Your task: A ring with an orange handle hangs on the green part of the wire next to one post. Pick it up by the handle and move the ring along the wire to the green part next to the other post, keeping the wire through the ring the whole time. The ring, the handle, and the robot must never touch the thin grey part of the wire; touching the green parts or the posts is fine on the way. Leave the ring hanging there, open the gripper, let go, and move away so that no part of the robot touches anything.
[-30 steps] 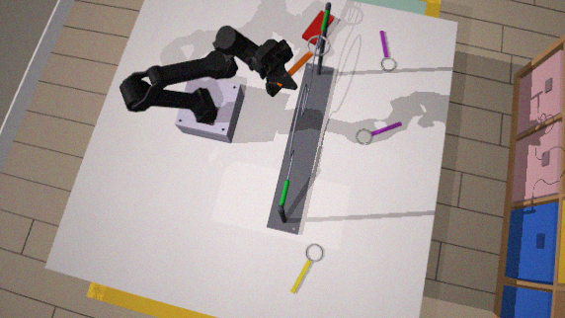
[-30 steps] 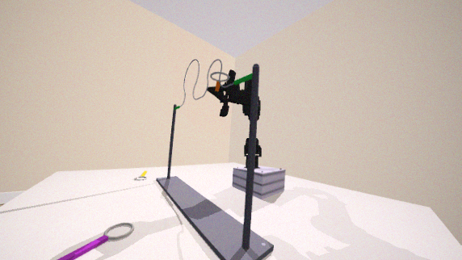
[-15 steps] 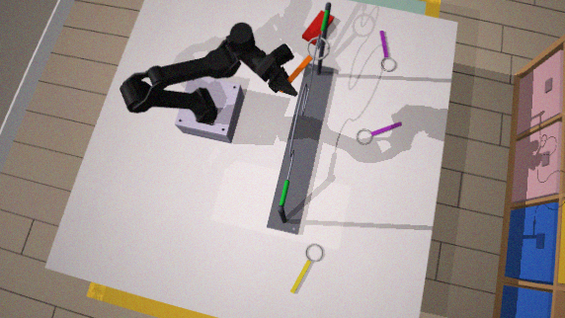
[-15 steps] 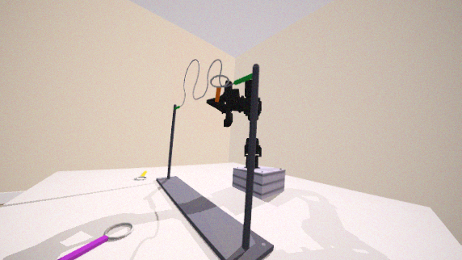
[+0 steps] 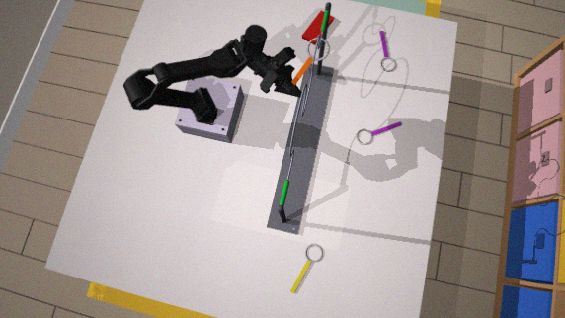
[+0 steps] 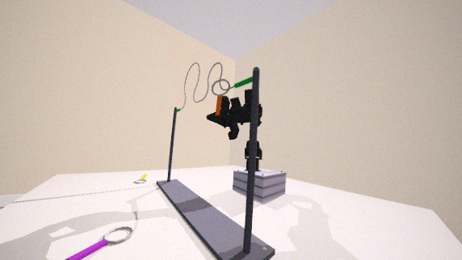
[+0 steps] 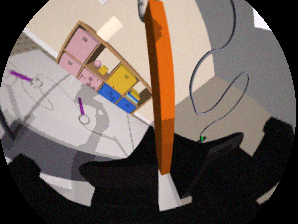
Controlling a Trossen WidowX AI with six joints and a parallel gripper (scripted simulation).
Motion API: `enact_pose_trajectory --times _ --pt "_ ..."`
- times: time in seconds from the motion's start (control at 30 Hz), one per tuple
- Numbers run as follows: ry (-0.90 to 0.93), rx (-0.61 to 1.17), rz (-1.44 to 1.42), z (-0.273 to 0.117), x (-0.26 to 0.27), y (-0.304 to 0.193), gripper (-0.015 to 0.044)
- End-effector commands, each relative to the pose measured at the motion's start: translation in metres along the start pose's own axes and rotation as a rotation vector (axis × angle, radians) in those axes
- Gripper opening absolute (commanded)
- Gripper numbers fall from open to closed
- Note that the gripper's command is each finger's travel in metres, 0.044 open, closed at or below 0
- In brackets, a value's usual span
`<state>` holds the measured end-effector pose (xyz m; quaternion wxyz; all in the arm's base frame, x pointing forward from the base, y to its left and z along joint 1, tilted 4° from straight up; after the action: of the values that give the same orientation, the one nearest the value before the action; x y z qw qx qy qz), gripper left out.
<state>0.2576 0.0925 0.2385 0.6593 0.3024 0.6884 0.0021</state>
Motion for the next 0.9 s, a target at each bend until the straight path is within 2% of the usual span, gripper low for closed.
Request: enact_pose_trajectory --times 0.0,0.87 --pt "0.038 -0.001 0.078 -0.002 0.011 0.004 -0.015" --pt "0.296 0.034 0.616 -0.027 0.081 0.045 -0.015"
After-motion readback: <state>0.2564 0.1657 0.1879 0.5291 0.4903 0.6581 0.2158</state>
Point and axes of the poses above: the point midway between the two fingers, 35 mm back from their tips, its own z axis out along the fingers, its own x axis across the jaws, y = z × x, the point moved 4 cm from there along -z, back along the fingers, and after that the axes turned 8 degrees about -z, right-handed, at the moved point
